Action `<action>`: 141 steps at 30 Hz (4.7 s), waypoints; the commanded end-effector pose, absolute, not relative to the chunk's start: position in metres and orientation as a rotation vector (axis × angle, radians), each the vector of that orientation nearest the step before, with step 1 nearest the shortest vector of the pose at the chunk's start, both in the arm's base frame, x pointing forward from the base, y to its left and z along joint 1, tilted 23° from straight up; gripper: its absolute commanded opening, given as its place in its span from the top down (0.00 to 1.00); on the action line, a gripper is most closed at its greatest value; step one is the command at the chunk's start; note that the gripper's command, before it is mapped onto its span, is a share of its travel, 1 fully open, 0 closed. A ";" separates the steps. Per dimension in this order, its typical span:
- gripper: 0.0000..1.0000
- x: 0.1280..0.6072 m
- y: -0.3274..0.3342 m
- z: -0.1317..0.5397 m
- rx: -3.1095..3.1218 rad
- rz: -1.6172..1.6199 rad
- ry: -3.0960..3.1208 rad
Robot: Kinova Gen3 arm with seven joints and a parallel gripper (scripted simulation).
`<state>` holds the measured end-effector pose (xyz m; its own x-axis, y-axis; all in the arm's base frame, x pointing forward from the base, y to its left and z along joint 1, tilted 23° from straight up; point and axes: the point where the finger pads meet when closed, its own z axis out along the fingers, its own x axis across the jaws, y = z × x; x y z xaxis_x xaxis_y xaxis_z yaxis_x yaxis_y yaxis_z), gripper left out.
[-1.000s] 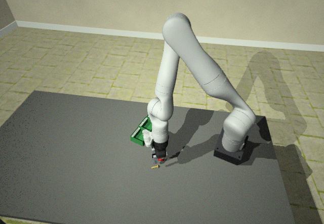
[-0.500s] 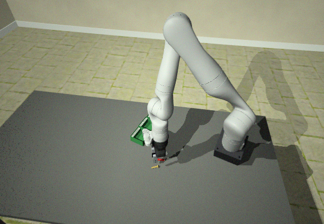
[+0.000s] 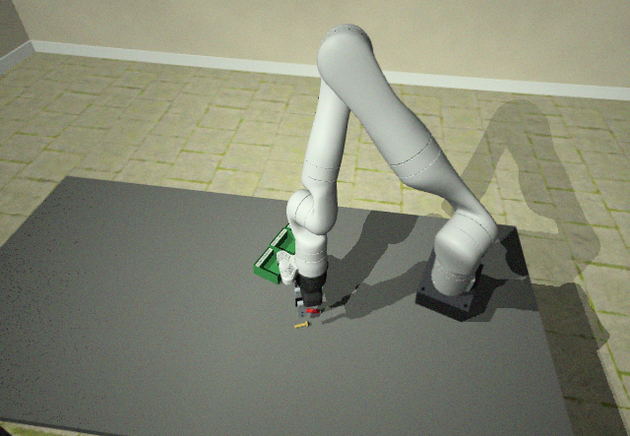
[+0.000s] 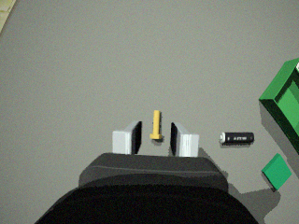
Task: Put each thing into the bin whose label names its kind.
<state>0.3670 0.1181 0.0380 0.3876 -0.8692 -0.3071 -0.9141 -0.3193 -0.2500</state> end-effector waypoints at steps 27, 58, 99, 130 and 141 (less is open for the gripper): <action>0.38 0.369 0.151 -0.014 -2.272 0.161 1.543; 0.38 0.375 0.141 -0.019 -2.272 0.161 1.543; 1.00 0.376 0.146 -0.029 -2.272 0.161 1.543; 1.00 0.373 0.136 -0.004 -2.272 0.161 1.543; 1.00 0.369 0.123 0.026 -2.272 0.161 1.543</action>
